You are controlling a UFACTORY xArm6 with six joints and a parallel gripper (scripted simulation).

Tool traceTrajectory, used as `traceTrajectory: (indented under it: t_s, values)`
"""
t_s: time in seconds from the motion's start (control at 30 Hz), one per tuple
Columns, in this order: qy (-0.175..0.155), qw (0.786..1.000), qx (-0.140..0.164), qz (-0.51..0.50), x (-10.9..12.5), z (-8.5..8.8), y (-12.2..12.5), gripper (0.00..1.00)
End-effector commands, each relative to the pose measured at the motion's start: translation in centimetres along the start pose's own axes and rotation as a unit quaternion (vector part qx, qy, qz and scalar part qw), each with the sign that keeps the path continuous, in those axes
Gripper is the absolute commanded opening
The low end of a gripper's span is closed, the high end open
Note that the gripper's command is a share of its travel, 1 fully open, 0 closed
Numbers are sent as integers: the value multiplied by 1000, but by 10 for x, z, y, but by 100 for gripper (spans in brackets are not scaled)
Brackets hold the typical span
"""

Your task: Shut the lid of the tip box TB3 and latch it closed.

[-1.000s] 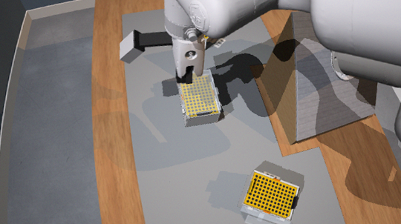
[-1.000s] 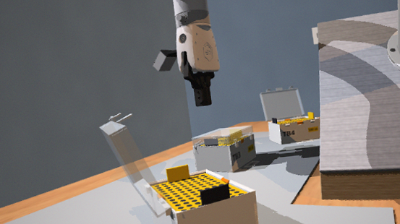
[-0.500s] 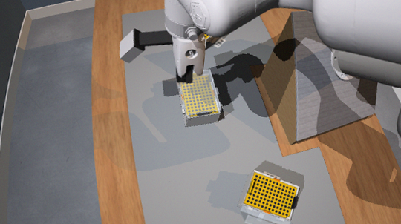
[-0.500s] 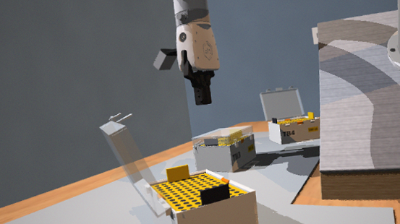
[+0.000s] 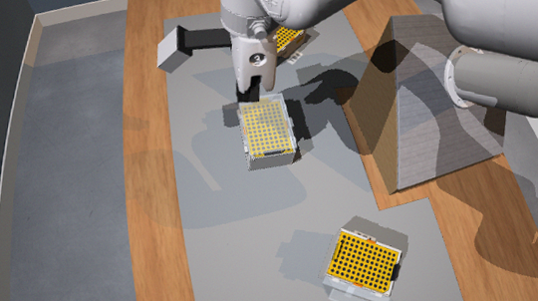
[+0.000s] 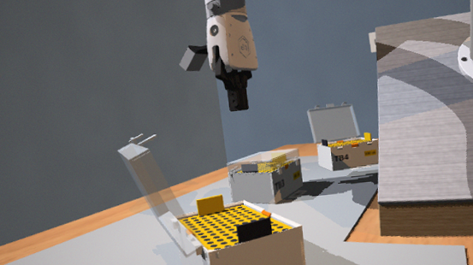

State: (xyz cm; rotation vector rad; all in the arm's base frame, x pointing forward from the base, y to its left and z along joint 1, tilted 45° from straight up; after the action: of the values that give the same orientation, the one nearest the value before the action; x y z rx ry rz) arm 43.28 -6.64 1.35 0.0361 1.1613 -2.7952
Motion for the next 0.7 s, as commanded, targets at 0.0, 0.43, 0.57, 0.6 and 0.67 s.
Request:
traceTrajectory:
  t_s: [0.0,0.43,0.57,0.6,0.67]
  values:
    - [1,1000,1,1,-1,10,0,0]
    - [1,1000,1,1,-1,30,0,0]
    - [1,1000,1,1,-1,29,0,0]
    - [1,1000,1,1,-1,29,0,0]
    - [1,1000,1,1,-1,29,0,0]
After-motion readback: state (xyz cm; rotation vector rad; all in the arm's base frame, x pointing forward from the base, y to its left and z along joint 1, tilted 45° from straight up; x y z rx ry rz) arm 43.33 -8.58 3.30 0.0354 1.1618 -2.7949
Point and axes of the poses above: the point where the finger pads meet when closed, its own z axis back along the fingers, its own y axis across the jaws, x = y × z, the point moved 7 cm from there along z, back along the fingers, and after that the axes turned 10 degrees about z, right-handed, at the moved point
